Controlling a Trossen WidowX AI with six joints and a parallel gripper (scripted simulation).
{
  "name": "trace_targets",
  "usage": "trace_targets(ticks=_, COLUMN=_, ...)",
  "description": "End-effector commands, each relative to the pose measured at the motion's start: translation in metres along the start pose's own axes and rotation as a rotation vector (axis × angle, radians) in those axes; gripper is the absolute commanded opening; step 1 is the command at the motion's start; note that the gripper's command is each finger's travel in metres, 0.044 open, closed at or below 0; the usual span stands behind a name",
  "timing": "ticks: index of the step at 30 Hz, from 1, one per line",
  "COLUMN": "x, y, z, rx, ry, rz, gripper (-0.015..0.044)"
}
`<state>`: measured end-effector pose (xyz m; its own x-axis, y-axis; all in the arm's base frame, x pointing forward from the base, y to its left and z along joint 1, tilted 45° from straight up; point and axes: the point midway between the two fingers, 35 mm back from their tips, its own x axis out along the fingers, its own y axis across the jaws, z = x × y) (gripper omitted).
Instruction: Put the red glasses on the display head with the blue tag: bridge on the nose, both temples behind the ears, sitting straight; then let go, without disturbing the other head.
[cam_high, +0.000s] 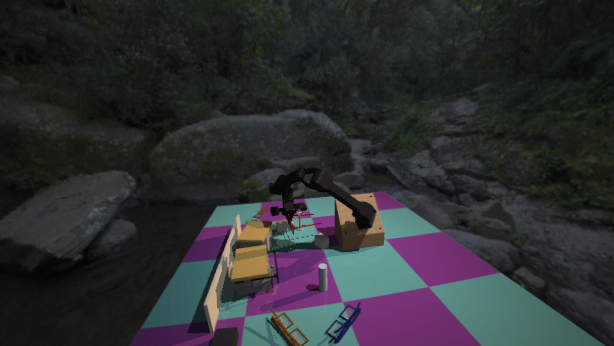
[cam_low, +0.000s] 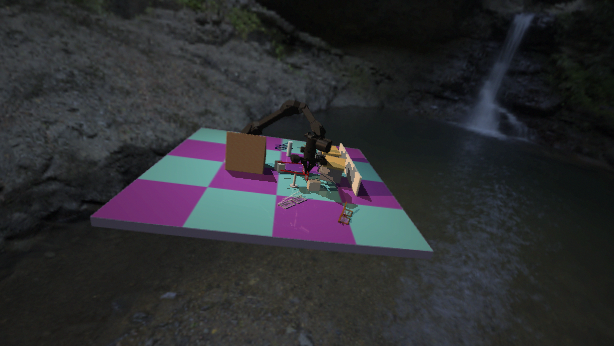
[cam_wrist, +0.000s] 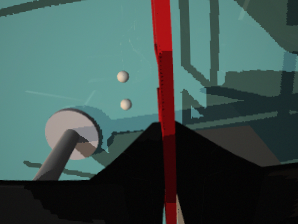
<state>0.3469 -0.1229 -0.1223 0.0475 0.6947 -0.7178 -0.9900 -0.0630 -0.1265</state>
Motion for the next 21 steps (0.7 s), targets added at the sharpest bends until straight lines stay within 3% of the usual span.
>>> trace_targets(ticks=1, x=-0.001, y=-0.004, z=0.006, rx=-0.003, ry=-0.001, rz=-0.005, gripper=0.0)
trace_targets(ticks=21, x=-0.001, y=-0.006, z=0.018, rx=-0.003, ry=-0.002, rz=-0.005, gripper=0.0)
